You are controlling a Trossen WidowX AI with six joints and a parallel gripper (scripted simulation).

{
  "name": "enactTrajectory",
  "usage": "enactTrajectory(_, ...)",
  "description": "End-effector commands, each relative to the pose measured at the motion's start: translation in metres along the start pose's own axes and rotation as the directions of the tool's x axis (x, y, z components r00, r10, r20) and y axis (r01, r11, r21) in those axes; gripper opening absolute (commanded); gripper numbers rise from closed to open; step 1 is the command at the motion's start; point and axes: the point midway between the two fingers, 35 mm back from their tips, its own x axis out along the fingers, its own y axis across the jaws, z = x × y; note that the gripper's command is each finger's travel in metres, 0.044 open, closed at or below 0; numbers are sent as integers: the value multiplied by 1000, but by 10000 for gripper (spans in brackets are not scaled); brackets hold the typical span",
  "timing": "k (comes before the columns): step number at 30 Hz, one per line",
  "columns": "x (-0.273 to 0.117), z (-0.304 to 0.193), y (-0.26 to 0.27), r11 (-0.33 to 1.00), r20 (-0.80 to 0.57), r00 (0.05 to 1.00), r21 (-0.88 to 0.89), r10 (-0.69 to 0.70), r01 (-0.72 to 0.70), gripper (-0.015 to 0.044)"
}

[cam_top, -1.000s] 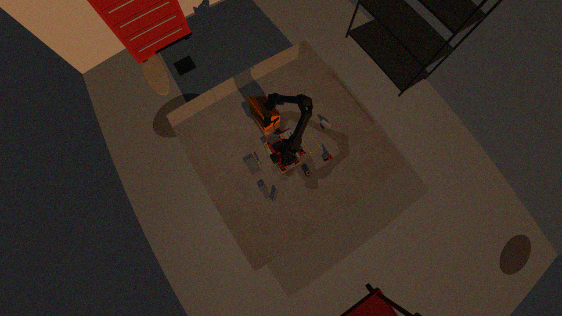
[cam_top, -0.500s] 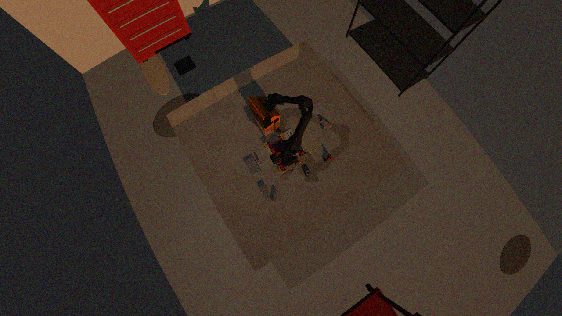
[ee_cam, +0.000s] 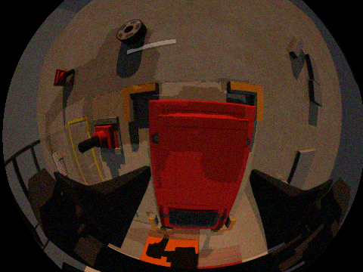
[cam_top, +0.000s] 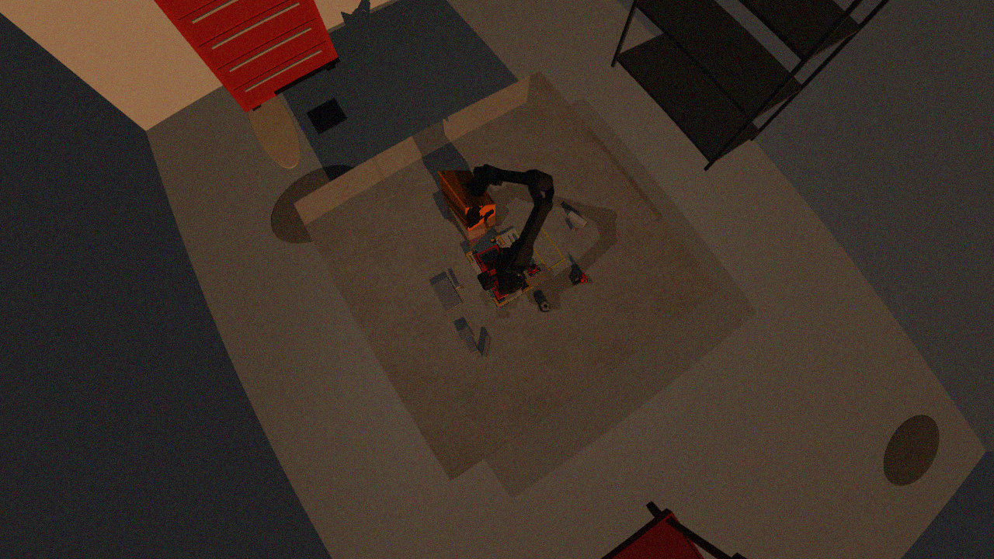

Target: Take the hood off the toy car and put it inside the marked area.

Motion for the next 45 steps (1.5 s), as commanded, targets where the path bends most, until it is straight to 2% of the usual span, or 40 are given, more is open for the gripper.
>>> enactTrajectory(1,3,-1,1,1000,-2,1000,6,7,-7,440)
enactTrajectory(37,21,-1,1,1000,-2,1000,6,8,-8,440)
enactTrajectory(40,18,0,0,1000,1,1000,0,1,-1,361)
enactTrajectory(45,18,0,0,1000,1,1000,0,1,-1,328)
